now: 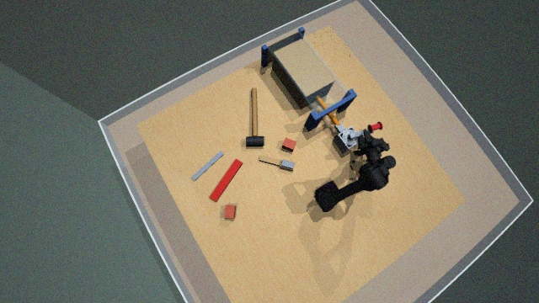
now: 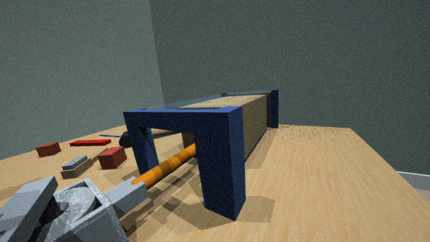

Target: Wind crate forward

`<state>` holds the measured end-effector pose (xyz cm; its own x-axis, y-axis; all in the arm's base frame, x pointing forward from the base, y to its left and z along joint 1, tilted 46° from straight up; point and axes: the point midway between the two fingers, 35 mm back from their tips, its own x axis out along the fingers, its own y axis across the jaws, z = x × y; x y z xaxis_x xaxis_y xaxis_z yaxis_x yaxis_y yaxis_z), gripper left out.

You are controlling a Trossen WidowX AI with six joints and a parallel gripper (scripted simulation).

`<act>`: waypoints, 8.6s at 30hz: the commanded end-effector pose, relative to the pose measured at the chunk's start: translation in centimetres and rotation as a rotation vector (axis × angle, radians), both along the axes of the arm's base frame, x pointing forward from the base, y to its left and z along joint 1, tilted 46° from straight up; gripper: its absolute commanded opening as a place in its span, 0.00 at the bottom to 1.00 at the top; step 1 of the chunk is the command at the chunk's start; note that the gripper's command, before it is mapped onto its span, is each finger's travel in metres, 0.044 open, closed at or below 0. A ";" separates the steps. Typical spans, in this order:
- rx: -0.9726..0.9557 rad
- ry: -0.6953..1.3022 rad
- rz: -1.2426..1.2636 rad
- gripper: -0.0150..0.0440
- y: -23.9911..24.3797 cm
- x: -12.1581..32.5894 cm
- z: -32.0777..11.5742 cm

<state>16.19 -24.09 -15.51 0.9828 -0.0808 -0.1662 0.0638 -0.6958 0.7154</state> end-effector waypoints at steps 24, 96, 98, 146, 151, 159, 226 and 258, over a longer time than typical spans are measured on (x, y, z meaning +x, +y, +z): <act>0.000 0.000 0.000 0.66 -0.2 -0.1 -0.3; 0.009 0.010 -0.007 0.66 0.3 0.0 0.0; 0.008 0.024 -0.016 0.66 0.1 -0.5 -0.5; 0.013 0.022 -0.006 0.66 0.8 -11.1 2.4; 0.016 0.025 -0.011 0.66 -3.5 -10.8 6.2; -0.011 0.026 -0.008 0.66 -5.4 -10.3 8.5; 0.368 1.179 0.954 1.00 -0.6 2.8 -0.3; 0.358 1.179 0.955 0.34 -0.2 2.9 -0.8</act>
